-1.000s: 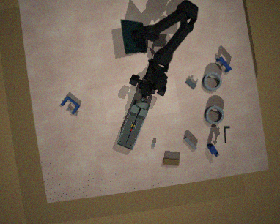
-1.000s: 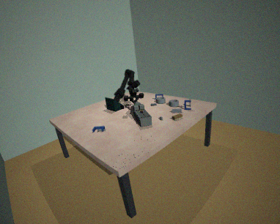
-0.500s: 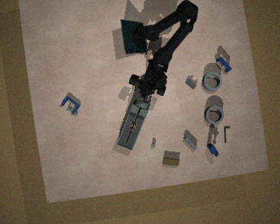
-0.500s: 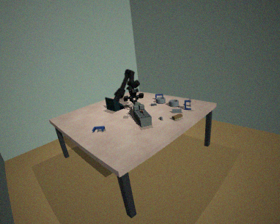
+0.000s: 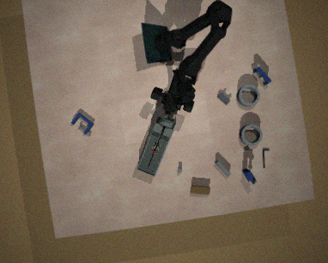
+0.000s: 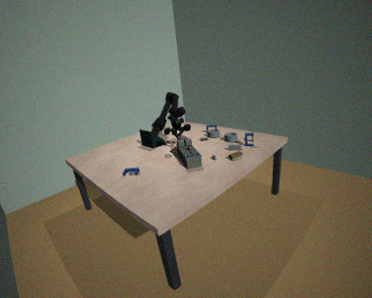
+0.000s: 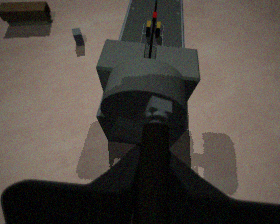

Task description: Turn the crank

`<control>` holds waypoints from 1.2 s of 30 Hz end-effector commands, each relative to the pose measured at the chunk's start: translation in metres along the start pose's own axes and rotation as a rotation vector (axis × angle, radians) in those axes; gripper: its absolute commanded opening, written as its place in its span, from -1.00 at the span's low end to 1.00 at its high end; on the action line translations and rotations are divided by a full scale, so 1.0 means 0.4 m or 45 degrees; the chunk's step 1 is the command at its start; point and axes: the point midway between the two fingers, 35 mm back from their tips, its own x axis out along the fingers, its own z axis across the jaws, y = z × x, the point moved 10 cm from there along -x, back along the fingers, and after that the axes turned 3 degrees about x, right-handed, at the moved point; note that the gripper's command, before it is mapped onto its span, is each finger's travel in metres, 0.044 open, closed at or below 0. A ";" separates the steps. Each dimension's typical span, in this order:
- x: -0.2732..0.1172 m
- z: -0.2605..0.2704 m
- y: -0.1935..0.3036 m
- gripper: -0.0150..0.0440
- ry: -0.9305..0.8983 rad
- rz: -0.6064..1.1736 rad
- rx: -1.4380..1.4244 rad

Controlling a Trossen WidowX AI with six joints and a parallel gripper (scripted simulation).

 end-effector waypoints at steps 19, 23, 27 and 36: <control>0.009 -0.021 0.007 -0.49 0.034 0.001 0.014; 0.010 -0.023 0.008 -0.49 0.034 0.001 0.014; 0.011 -0.024 0.009 -0.49 0.034 0.001 0.014; 0.014 -0.028 0.011 -0.49 0.034 0.001 0.014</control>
